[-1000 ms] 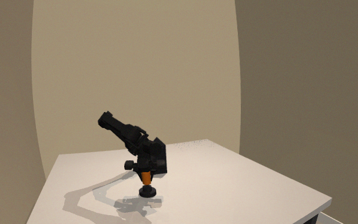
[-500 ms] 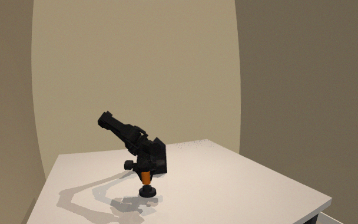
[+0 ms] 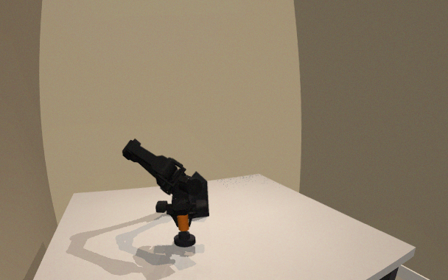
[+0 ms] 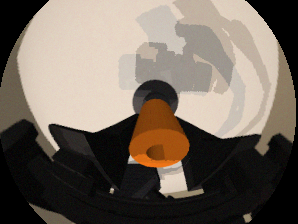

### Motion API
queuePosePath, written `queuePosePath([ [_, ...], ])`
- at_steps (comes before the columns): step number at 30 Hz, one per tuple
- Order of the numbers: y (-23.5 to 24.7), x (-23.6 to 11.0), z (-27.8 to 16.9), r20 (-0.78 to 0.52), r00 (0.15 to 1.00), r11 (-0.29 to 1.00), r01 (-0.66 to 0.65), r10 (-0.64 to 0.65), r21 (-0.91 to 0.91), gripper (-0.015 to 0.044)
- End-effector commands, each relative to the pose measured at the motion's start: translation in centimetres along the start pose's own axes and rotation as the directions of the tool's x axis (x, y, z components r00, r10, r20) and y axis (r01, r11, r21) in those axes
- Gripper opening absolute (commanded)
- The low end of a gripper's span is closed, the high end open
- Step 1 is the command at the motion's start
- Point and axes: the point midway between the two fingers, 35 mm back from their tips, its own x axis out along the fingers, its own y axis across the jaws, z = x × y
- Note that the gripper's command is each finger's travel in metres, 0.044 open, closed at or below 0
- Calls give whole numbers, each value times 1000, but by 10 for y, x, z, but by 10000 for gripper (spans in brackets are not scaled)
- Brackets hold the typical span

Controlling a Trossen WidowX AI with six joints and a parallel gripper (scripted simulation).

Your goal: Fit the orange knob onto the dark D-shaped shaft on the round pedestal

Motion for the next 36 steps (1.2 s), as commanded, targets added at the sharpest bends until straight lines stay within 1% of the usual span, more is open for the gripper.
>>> queuePosePath([
  [1,-1,0,0,3,1000,1000,0,0,-2,0],
  [13,-4,-5,1,3,1000,1000,0,0,7,0],
  [20,-3,-5,3,3,1000,979,-1,0,206,0],
  [36,-2,-2,0,3,1000,979,-1,0,206,0],
])
